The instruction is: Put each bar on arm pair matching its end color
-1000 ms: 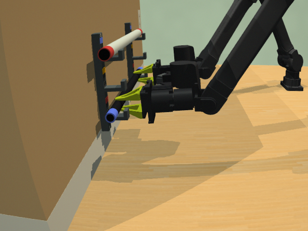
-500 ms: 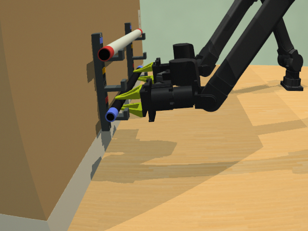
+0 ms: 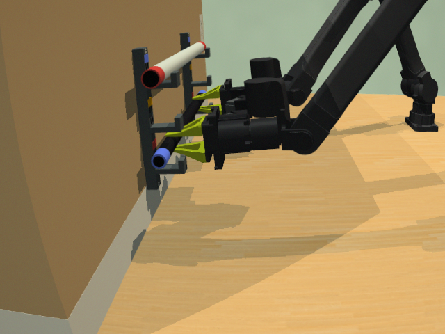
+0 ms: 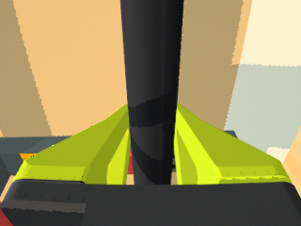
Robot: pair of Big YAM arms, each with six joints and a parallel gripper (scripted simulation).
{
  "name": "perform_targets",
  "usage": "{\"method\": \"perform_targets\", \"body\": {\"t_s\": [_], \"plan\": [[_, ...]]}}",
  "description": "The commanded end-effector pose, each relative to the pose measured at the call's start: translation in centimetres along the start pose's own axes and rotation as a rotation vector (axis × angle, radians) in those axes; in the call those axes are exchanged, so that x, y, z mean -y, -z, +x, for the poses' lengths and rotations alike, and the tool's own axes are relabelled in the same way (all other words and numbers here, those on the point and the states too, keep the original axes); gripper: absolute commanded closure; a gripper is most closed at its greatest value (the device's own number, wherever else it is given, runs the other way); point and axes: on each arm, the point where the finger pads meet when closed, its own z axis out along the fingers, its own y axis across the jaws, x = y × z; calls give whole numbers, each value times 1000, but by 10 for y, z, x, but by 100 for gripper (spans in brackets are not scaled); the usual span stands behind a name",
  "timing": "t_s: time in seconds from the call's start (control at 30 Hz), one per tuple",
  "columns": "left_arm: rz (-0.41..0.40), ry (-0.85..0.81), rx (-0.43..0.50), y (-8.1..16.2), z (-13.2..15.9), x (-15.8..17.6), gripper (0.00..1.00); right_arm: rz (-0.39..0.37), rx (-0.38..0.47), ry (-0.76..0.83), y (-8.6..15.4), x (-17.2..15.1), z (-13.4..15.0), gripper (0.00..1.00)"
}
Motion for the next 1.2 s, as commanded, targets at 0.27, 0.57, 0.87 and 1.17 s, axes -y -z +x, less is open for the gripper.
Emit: {"method": "perform_targets", "body": {"t_s": [0.27,0.57,0.87,1.17], "plan": [[-67,12,-12,-4,8,-53,100,94,-5,-37,-8,68,1,100],[-67,12,-12,-3,8,-56,100,94,-5,-37,-7,69,1,100],[-67,12,-12,-1,8,-57,100,94,-5,-37,-6,70,1,100],[-67,12,-12,7,8,-56,100,94,-5,-37,2,69,1,100]]}}
